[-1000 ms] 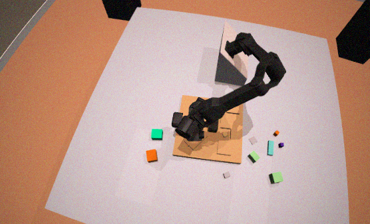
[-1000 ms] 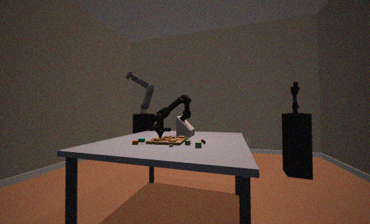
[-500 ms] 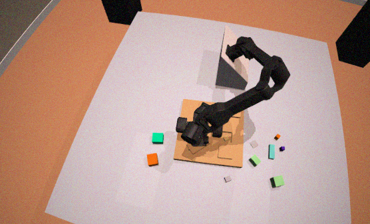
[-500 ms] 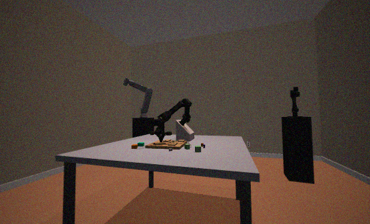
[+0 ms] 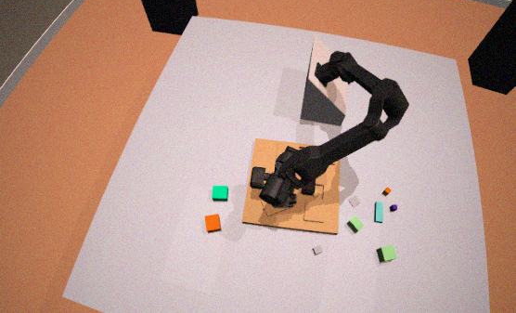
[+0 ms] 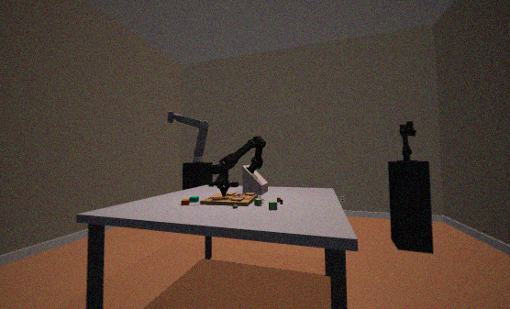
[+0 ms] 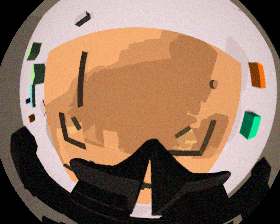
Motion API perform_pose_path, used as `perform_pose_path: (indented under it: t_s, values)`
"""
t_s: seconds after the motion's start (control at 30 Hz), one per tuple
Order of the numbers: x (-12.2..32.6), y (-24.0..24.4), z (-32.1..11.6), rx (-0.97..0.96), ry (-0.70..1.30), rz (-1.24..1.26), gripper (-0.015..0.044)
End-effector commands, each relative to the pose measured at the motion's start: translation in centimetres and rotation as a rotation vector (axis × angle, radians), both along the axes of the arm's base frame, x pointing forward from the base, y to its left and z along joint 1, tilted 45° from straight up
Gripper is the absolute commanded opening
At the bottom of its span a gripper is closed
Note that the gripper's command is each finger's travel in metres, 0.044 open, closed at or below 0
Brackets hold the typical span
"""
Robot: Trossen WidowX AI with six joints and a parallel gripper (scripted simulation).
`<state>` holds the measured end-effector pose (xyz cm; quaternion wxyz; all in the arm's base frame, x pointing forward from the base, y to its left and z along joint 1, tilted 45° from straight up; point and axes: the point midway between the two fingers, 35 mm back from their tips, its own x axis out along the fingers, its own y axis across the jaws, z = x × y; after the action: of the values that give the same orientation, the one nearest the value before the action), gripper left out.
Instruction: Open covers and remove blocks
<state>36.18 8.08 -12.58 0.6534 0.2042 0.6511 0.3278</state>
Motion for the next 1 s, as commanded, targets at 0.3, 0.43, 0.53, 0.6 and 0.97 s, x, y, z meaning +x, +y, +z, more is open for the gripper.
perform_pose_path:
  t_s: [0.3, 0.43, 0.53, 0.6, 0.97]
  values:
    - [0.9, 1.1, 1.0, 0.007, -0.001, -0.002, 0.0000]
    - [1.2, 1.4, 1.3, 0.007, -0.001, -0.001, 0.0000]
    - [1.2, 1.5, 1.4, 0.007, -0.001, -0.001, 0.0000]
    - [1.3, 1.5, 1.4, 0.007, -0.001, -0.001, 0.0000]
    - [2.3, 2.2, 2.0, 0.008, -0.002, -0.001, 0.0000]
